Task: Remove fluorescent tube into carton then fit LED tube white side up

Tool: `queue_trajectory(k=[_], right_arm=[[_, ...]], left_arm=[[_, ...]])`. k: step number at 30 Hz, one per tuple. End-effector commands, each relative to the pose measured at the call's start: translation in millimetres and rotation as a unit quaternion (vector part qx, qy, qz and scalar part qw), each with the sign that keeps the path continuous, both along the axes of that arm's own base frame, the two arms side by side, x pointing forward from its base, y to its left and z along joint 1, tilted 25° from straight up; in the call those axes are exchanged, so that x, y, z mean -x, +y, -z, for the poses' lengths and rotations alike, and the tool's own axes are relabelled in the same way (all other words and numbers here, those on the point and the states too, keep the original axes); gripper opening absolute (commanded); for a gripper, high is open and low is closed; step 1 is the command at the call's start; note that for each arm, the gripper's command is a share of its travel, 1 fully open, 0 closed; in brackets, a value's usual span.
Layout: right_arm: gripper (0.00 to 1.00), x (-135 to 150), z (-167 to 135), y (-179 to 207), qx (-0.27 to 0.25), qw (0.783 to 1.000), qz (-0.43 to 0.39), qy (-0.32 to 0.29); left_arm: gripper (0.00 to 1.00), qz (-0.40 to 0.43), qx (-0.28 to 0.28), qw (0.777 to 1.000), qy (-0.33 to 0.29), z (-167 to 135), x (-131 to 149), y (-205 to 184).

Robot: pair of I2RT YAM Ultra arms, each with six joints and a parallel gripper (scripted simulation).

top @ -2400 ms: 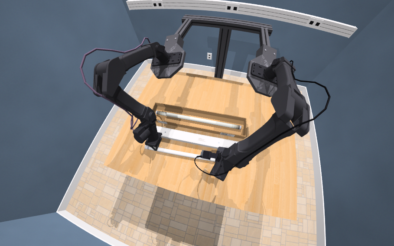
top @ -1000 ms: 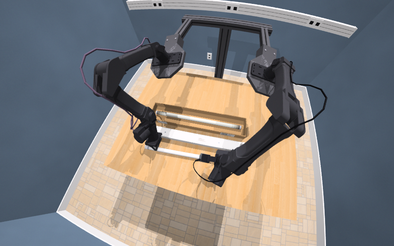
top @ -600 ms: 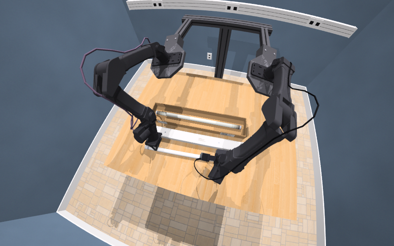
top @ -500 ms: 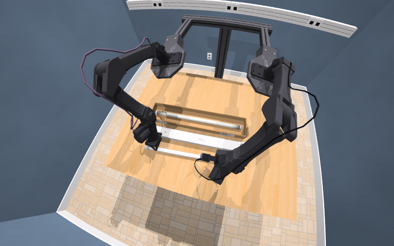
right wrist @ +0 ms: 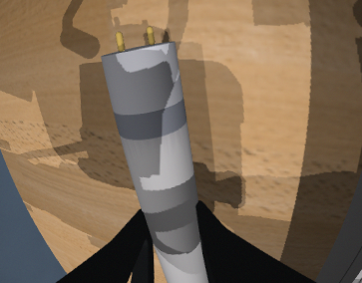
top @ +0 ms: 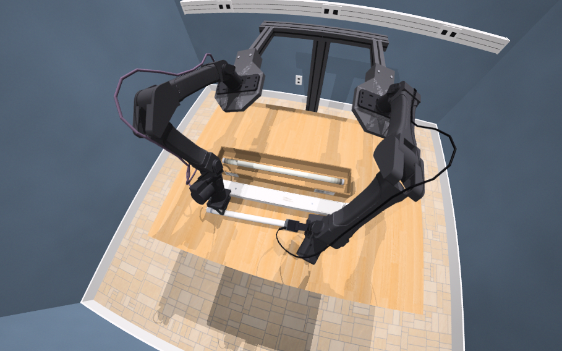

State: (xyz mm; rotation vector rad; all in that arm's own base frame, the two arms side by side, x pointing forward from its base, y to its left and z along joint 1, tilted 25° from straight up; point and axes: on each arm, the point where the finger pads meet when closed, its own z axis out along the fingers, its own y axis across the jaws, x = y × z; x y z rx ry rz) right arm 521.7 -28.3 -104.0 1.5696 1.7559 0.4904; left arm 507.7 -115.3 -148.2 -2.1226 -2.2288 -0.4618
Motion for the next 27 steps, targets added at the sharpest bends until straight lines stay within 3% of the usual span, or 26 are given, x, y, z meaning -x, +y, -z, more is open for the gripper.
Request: queue_trajectory(k=[1, 13, 14, 17, 18, 27], right_arm=[[0.11, -16, -21, -1, 0.004, 1.0, 0.002, -0.031], [0.11, -16, -21, -1, 0.004, 1.0, 0.002, -0.031], [0.49, -16, -21, -1, 0.004, 1.0, 0.002, -0.031], [0.49, -16, -20, -1, 0.004, 1.0, 0.002, -0.031], [0.49, -5, -8, -1, 0.004, 1.0, 0.002, -0.008], [0.49, -11, -14, -1, 0.004, 1.0, 0.002, -0.015]], left_arm=[[0.11, 0.01, 0.004, 1.0, 0.002, -8, 0, -6], [0.11, 0.01, 0.004, 1.0, 0.002, -8, 0, -6], [0.11, 0.01, 0.004, 1.0, 0.002, -8, 0, -6], [0.11, 0.01, 0.004, 1.0, 0.002, -8, 0, -6], [0.11, 0.01, 0.004, 1.0, 0.002, -8, 0, -6], [0.11, 0.01, 0.004, 1.0, 0.002, -8, 0, -6]])
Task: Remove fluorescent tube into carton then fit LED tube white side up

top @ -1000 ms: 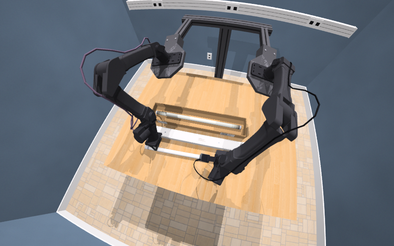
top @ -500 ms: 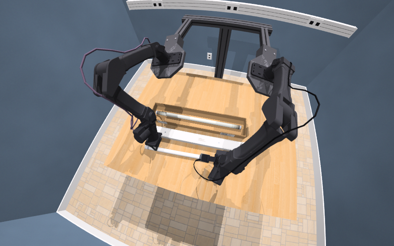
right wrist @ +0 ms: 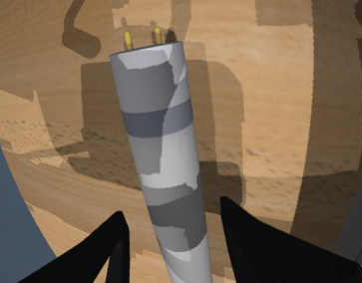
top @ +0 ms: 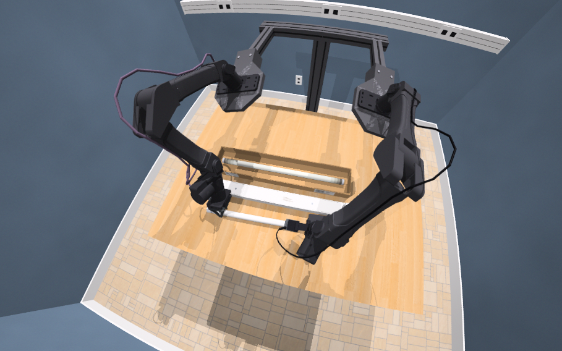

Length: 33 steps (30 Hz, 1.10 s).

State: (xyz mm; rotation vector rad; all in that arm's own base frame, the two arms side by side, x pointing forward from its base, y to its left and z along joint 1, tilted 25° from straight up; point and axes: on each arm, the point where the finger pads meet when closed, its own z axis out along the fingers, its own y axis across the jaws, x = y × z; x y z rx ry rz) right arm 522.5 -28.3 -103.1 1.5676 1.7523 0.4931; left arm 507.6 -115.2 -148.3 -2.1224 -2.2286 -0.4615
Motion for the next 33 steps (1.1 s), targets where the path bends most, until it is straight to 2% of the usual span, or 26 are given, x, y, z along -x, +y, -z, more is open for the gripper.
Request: queue_trajectory(k=[1, 4, 5, 7, 11, 21, 25, 26, 30, 33], right_arm=[[0.49, -11, -14, -1, 0.004, 1.0, 0.002, -0.013], [0.49, -11, -14, -1, 0.004, 1.0, 0.002, -0.013], [0.49, 5, -12, 6, 0.001, 1.0, -0.002, -0.004], [0.49, 5, -12, 6, 0.001, 1.0, -0.002, -0.004], [0.49, 12, -28, 9, 0.001, 1.0, 0.0, -0.017], [0.49, 44, -44, 15, 0.002, 1.0, 0.0, 0.001], [0.49, 34, -40, 14, 0.005, 1.0, -0.006, -0.013], [0.49, 47, -23, 15, 0.007, 1.0, -0.008, 0.01], [0.49, 31, -41, 11, 0.006, 1.0, -0.004, -0.012], [0.49, 43, -24, 4, 0.007, 1.0, 0.003, 0.008]], left_arm=[[0.11, 0.01, 0.005, 1.0, 0.001, -8, 0, -6], [0.11, 0.01, 0.005, 1.0, 0.001, -8, 0, -6], [0.11, 0.01, 0.005, 1.0, 0.001, -8, 0, -6], [0.11, 0.01, 0.005, 1.0, 0.001, -8, 0, -6], [0.11, 0.01, 0.005, 1.0, 0.001, -8, 0, -6], [0.11, 0.01, 0.005, 1.0, 0.001, -8, 0, -6], [0.11, 0.01, 0.005, 1.0, 0.001, -8, 0, -6], [0.11, 0.01, 0.005, 1.0, 0.001, -8, 0, -6], [0.11, 0.01, 0.005, 1.0, 0.001, -8, 0, -6], [0.11, 0.01, 0.005, 1.0, 0.001, -8, 0, -6]])
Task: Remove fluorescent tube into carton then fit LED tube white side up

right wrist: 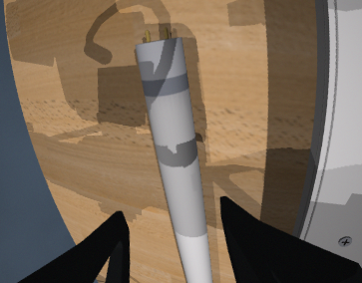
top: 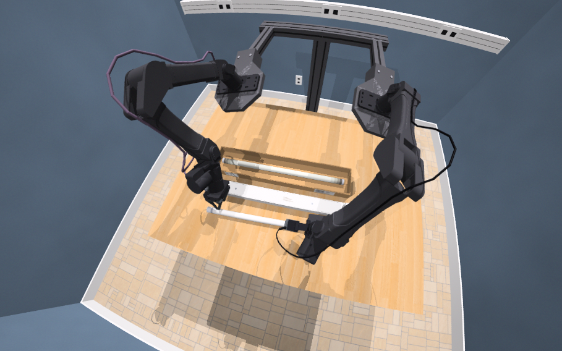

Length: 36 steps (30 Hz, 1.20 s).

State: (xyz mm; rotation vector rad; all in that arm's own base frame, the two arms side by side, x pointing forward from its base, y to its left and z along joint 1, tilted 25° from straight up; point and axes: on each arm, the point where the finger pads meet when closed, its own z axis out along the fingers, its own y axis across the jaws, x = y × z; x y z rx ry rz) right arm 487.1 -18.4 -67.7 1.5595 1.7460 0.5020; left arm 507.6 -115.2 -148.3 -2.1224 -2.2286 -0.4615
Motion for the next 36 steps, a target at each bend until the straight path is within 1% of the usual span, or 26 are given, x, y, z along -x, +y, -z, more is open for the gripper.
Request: queue_trajectory(k=[1, 2, 3, 4, 5, 6, 9, 10, 14, 15, 16, 17, 23, 25, 27, 36], right_arm=[[0.49, 8, 8, -4, 0.006, 1.0, 0.003, 0.012], [0.49, 7, 5, -1, 0.006, 1.0, -0.001, 0.012], [0.49, -7, -10, 1, 0.006, 1.0, -0.002, -0.006], [0.49, -6, 6, 6, 0.0, 1.0, -0.001, 0.013], [0.49, -3, 9, 5, 0.0, 1.0, 0.001, 0.026], [0.49, -3, 12, 5, -0.001, 0.999, 0.003, 0.039], [0.49, -6, 8, 3, -0.001, 0.999, 0.008, 0.047], [0.49, -1, 22, 5, -0.001, 0.997, 0.009, 0.075], [0.49, -2, 32, 4, -0.002, 0.989, 0.026, 0.148], [0.49, 2, 35, 2, -0.001, 0.99, 0.024, 0.138], [0.49, -16, 22, 5, -0.003, 0.994, 0.02, 0.106], [0.49, -17, 23, 5, -0.003, 0.994, 0.021, 0.109], [0.49, -15, 31, 6, -0.004, 0.984, 0.035, 0.176], [0.49, -15, 31, 6, -0.004, 0.984, 0.035, 0.176], [0.49, -13, 32, 6, -0.002, 0.98, 0.038, 0.196], [0.49, -23, 20, 8, -0.002, 0.97, 0.053, 0.238]], left_arm=[[0.11, 0.01, 0.005, 1.0, 0.001, -8, 0, -6], [0.11, 0.01, 0.005, 1.0, 0.001, -8, 0, -6], [0.11, 0.01, 0.005, 1.0, 0.001, -8, 0, -6], [0.11, 0.01, 0.005, 1.0, 0.001, -8, 0, -6], [0.11, 0.01, 0.005, 1.0, 0.001, -8, 0, -6], [0.11, 0.01, 0.005, 1.0, 0.001, -8, 0, -6], [0.11, 0.01, 0.005, 1.0, 0.001, -8, 0, -6], [0.11, 0.01, 0.005, 1.0, 0.001, -8, 0, -6], [0.11, 0.01, 0.005, 1.0, 0.001, -8, 0, -6], [0.11, 0.01, 0.005, 1.0, 0.001, -8, 0, -6], [0.11, 0.01, 0.005, 1.0, 0.001, -8, 0, -6], [0.11, 0.01, 0.005, 1.0, 0.001, -8, 0, -6], [0.11, 0.01, 0.005, 1.0, 0.001, -8, 0, -6], [0.11, 0.01, 0.005, 1.0, 0.001, -8, 0, -6], [0.11, 0.01, 0.005, 1.0, 0.001, -8, 0, -6], [0.11, 0.01, 0.005, 1.0, 0.001, -8, 0, -6]])
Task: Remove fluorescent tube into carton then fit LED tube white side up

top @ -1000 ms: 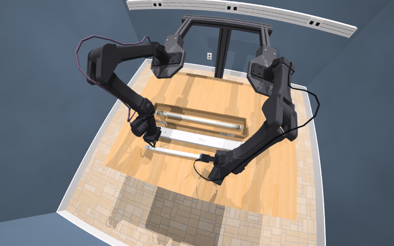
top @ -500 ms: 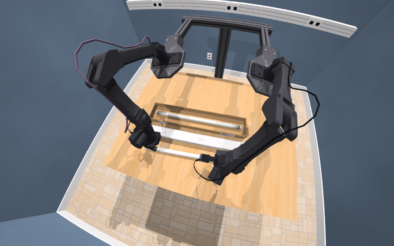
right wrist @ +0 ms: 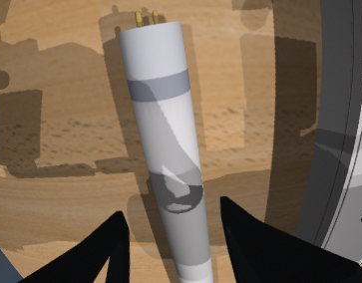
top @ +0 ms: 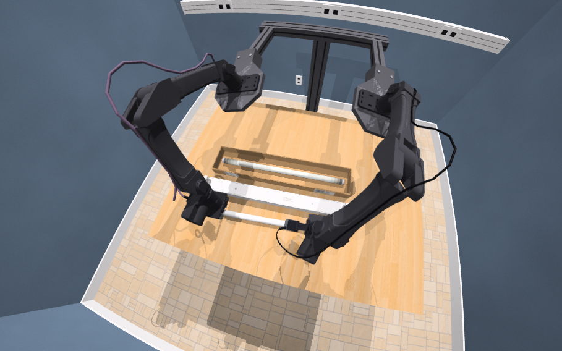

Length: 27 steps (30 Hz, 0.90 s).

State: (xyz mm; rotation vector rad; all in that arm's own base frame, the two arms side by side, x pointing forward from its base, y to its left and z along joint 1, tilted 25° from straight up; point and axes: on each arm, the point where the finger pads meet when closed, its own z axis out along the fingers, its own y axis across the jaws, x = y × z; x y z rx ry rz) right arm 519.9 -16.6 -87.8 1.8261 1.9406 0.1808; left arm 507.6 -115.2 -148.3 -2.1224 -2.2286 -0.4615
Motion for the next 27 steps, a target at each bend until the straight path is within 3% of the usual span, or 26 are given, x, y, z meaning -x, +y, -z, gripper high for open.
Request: queue_trajectory(k=[1, 9, 10, 11, 13, 18, 23, 25, 27], right_arm=[[0.49, 10, -2, 6, 0.006, 0.998, 0.009, 0.059], [0.49, 22, -15, 6, 0.013, 0.991, 0.025, 0.134], [0.49, 22, -4, 5, 0.011, 0.992, 0.022, 0.127], [0.49, 7, -14, 7, 0.009, 0.995, 0.02, 0.1], [0.49, 8, -20, 8, 0.011, 0.994, 0.023, 0.111], [0.49, 27, -24, 5, 0.017, 0.984, 0.036, 0.175], [0.49, 7, -26, 8, 0.013, 0.991, 0.03, 0.133], [0.49, -4, -53, 9, 0.01, 0.994, 0.029, 0.104], [0.49, -4, -54, 9, 0.01, 0.994, 0.029, 0.103]], left_arm=[[0.11, 0.01, 0.005, 1.0, 0.001, -8, 0, -6], [0.11, 0.01, 0.005, 1.0, 0.001, -8, 0, -6], [0.11, 0.01, 0.005, 1.0, 0.001, -8, 0, -6], [0.11, 0.01, 0.005, 1.0, 0.001, -8, 0, -6], [0.11, 0.01, 0.005, 1.0, 0.001, -8, 0, -6], [0.11, 0.01, 0.005, 1.0, 0.001, -8, 0, -6], [0.11, 0.01, 0.005, 1.0, 0.001, -8, 0, -6], [0.11, 0.01, 0.005, 1.0, 0.001, -8, 0, -6], [0.11, 0.01, 0.005, 1.0, 0.001, -8, 0, -6]])
